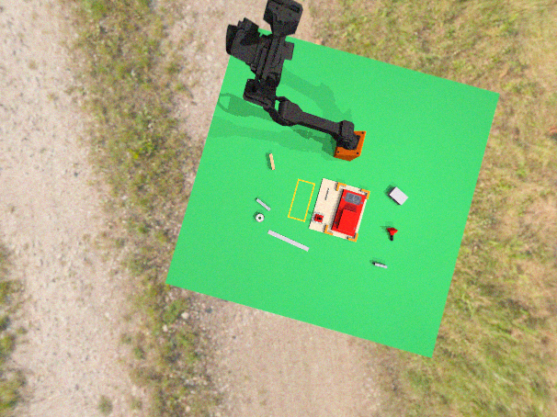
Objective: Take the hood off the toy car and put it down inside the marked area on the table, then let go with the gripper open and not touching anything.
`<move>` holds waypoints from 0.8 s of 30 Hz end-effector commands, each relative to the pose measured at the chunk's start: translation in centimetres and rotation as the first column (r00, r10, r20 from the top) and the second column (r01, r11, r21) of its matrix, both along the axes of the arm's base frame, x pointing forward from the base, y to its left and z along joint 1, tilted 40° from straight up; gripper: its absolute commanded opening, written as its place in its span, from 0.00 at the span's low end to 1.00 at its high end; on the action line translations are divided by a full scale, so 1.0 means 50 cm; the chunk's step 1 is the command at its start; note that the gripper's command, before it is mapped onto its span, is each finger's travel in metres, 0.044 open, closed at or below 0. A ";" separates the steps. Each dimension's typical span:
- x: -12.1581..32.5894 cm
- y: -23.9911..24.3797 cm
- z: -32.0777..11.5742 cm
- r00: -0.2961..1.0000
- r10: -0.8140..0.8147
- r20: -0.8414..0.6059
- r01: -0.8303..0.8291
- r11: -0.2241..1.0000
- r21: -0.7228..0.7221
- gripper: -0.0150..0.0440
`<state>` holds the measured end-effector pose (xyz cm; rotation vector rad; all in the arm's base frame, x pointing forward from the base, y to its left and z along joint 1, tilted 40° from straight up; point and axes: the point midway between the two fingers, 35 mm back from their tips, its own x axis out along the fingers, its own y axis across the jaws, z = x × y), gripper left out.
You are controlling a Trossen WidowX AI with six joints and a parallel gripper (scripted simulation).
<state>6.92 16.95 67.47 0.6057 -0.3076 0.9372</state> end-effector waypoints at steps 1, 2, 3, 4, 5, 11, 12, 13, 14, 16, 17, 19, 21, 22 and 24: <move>-0.001 0.061 -0.029 1.000 -0.023 0.018 0.024 0.996 -0.081 1.00; 0.001 0.072 -0.035 1.000 -0.026 0.017 0.028 0.996 -0.090 1.00; 0.003 0.084 -0.040 0.999 -0.031 0.015 0.032 0.995 -0.100 1.00; 0.006 0.095 -0.046 0.999 -0.035 0.013 0.036 0.993 -0.109 1.00; 0.009 0.107 -0.053 0.999 -0.039 0.011 0.040 0.992 -0.120 1.00; 0.035 0.184 -0.103 0.997 -0.072 -0.005 0.070 0.976 -0.205 1.00; 0.041 0.197 -0.114 0.997 -0.080 -0.010 0.075 0.972 -0.223 1.00; 0.047 0.210 -0.125 0.996 -0.088 -0.015 0.081 0.967 -0.242 1.00; 0.054 0.223 -0.137 0.995 -0.096 -0.021 0.087 0.962 -0.260 1.00; 0.068 0.247 -0.161 0.993 -0.113 -0.032 0.098 0.950 -0.296 1.00; 0.075 0.259 -0.173 0.992 -0.121 -0.038 0.103 0.944 -0.314 1.00; 0.092 0.280 -0.198 0.989 -0.140 -0.051 0.114 0.930 -0.349 1.00; 0.109 0.301 -0.225 0.985 -0.160 -0.064 0.123 0.915 -0.384 1.00; 0.118 0.310 -0.238 0.983 -0.168 -0.073 0.126 0.909 -0.398 1.00; 0.136 0.328 -0.265 0.978 -0.186 -0.091 0.130 0.896 -0.425 1.00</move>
